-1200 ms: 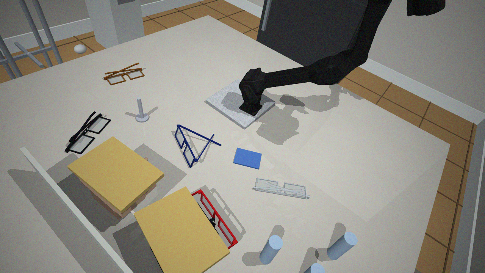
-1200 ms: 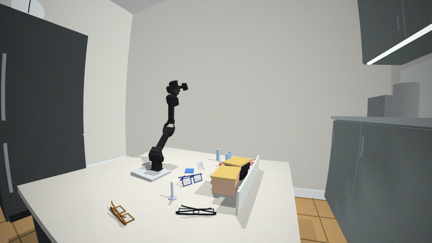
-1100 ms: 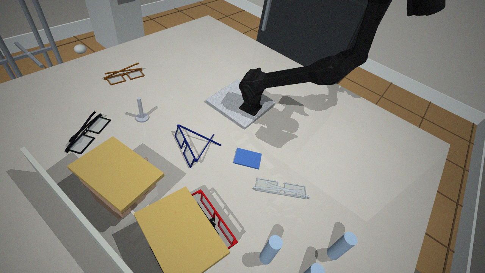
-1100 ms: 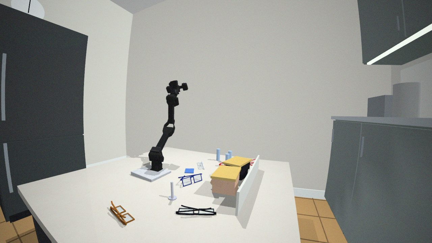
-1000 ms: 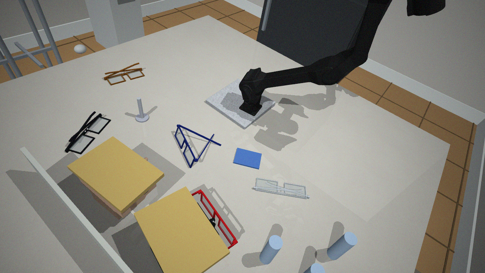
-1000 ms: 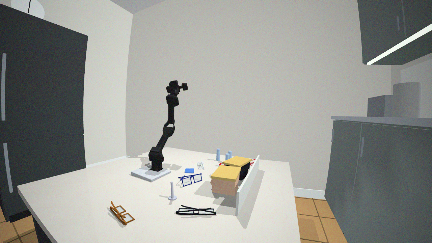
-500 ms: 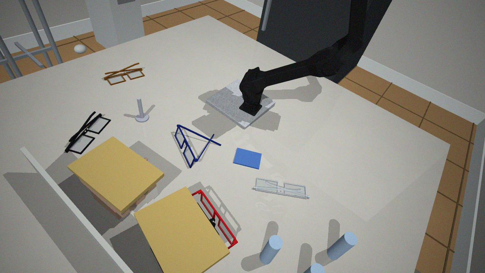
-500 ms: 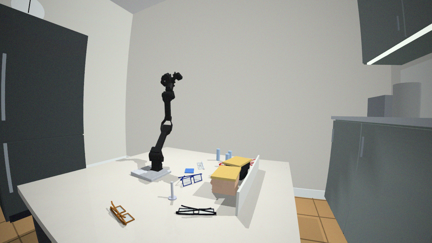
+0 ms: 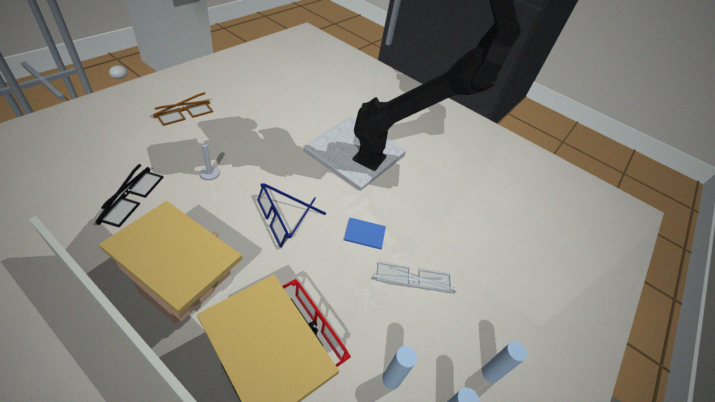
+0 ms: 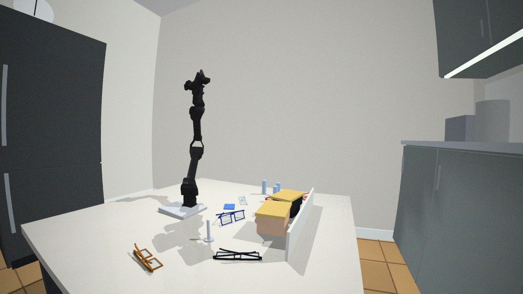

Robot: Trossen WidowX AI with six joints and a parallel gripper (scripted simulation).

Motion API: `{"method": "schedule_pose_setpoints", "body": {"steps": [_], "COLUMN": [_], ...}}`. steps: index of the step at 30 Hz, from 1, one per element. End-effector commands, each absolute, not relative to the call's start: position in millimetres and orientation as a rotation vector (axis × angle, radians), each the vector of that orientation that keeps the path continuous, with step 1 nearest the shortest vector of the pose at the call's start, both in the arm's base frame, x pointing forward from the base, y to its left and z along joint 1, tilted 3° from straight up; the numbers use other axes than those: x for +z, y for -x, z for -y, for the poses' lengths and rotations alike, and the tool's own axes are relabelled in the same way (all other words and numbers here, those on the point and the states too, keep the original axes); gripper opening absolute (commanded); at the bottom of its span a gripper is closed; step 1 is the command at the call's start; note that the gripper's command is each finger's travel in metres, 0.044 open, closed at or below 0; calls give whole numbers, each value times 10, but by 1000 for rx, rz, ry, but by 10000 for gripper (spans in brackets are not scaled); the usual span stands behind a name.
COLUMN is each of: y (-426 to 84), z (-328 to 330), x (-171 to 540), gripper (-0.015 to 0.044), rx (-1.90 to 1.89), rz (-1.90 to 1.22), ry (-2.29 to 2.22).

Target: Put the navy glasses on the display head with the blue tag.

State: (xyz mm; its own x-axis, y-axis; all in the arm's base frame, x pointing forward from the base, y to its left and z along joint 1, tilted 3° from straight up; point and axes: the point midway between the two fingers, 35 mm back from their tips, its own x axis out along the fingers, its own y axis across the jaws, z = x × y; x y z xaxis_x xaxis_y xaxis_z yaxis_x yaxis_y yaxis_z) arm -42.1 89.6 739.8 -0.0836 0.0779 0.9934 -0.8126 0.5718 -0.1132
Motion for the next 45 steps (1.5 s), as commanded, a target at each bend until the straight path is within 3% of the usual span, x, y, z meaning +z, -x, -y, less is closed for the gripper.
{"method": "schedule_pose_setpoints", "body": {"steps": [1,10,24,34,45], "y": [152,-579,-1844,-2628,-3059], "z": [-173,1121,2313,2545,2224], "x": [7395,7030,5745,4429,2912], "gripper": [200,200,200,200,200], "rx": [548,-95,-705,-780,-479], "rz": [1524,1380,685,9,-695], "ry": [-711,-709,-509,-220,186]}}
